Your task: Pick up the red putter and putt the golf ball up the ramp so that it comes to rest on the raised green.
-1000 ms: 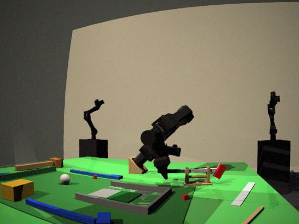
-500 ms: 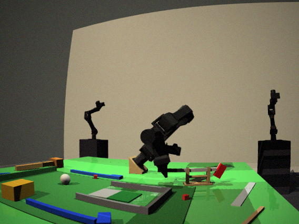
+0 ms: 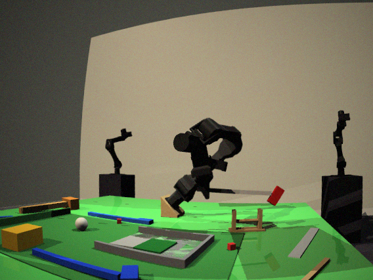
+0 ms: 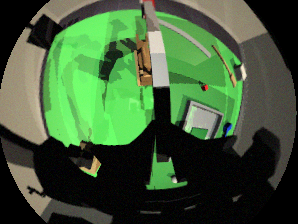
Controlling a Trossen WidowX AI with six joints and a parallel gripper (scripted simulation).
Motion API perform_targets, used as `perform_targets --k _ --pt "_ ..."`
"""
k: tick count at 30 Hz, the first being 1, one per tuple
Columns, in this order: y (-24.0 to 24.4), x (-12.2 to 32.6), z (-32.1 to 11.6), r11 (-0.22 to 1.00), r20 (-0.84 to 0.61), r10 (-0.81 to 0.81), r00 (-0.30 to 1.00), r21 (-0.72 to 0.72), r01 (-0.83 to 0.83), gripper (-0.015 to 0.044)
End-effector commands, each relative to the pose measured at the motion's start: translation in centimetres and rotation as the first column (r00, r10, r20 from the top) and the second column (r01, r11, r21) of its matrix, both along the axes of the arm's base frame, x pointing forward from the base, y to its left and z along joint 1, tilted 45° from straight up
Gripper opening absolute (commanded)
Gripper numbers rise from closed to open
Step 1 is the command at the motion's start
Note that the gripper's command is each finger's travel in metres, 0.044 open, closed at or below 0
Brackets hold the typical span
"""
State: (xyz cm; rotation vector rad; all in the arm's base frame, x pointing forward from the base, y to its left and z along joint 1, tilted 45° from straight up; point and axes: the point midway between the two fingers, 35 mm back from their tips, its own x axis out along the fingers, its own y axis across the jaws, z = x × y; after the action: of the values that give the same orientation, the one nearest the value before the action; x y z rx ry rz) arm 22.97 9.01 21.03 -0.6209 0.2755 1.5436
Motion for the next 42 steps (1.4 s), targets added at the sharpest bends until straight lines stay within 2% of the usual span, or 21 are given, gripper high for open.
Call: perform_targets --k 1,6,20,31,42 --pt "-1.1 -0.4 1.3 1.0 0.008 -0.027 1.0 -0.007 0.027 0.0" --pt "-1.2 0.3 0.3 0.999 -0.026 -0.044 0.999 -0.014 0.044 0.0" --pt "-7.7 4.2 -4.3 0.947 -0.318 -0.32 0.892 -0.145 0.288 0.0" --pt "-14.3 5.3 -9.1 0.855 -0.494 -0.518 0.699 -0.274 0.44 0.0" --pt "-20.1 4.9 -13.8 0.746 -0.631 -0.648 0.427 -0.41 0.525 0.0"
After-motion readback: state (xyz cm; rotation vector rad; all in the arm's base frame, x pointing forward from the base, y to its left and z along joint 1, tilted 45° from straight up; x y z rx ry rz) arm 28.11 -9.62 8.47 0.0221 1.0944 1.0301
